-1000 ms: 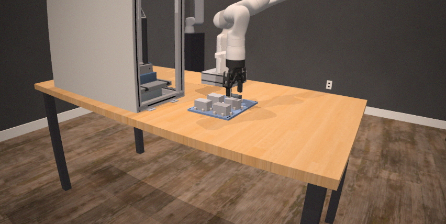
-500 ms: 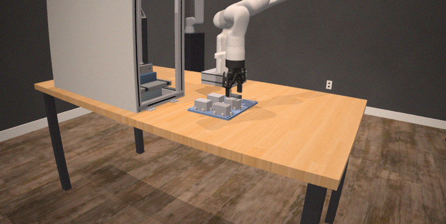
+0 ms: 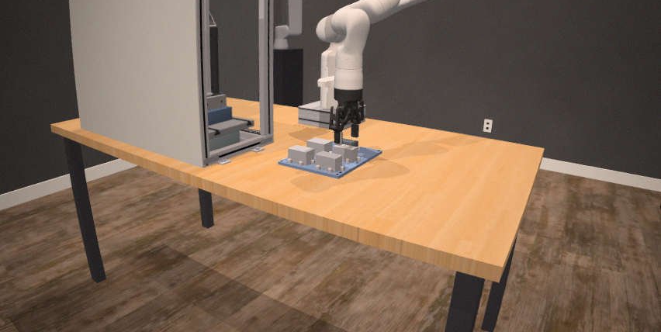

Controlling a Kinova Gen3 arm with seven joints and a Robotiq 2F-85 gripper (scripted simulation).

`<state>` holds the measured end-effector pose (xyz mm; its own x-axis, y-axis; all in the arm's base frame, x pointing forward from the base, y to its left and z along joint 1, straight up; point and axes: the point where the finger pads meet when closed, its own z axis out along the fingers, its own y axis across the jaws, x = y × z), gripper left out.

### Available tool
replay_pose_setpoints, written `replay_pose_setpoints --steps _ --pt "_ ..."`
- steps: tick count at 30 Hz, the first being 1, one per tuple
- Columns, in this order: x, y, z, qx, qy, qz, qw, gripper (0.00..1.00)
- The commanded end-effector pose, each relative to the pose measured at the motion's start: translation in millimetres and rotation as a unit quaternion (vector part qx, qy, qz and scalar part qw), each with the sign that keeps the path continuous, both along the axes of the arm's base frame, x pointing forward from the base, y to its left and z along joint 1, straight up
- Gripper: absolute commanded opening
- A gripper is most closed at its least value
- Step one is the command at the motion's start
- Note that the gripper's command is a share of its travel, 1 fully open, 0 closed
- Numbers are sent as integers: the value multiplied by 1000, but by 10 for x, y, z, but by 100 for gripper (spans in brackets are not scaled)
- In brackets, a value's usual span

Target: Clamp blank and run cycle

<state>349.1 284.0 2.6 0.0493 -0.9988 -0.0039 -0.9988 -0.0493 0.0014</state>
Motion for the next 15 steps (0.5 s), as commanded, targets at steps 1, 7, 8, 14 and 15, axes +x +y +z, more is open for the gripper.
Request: replay_pose_setpoints --steps 1,7,8,14,15 --pt "34 -19 -16 1 -3 -1 1000 100" --pt "34 -19 -16 1 -3 -1 1000 100" --pt "34 -19 -16 1 -3 -1 1000 100" --pt "13 -6 -20 1 -2 0 1000 100" --pt "13 -7 -30 1 -2 -1 1000 100"
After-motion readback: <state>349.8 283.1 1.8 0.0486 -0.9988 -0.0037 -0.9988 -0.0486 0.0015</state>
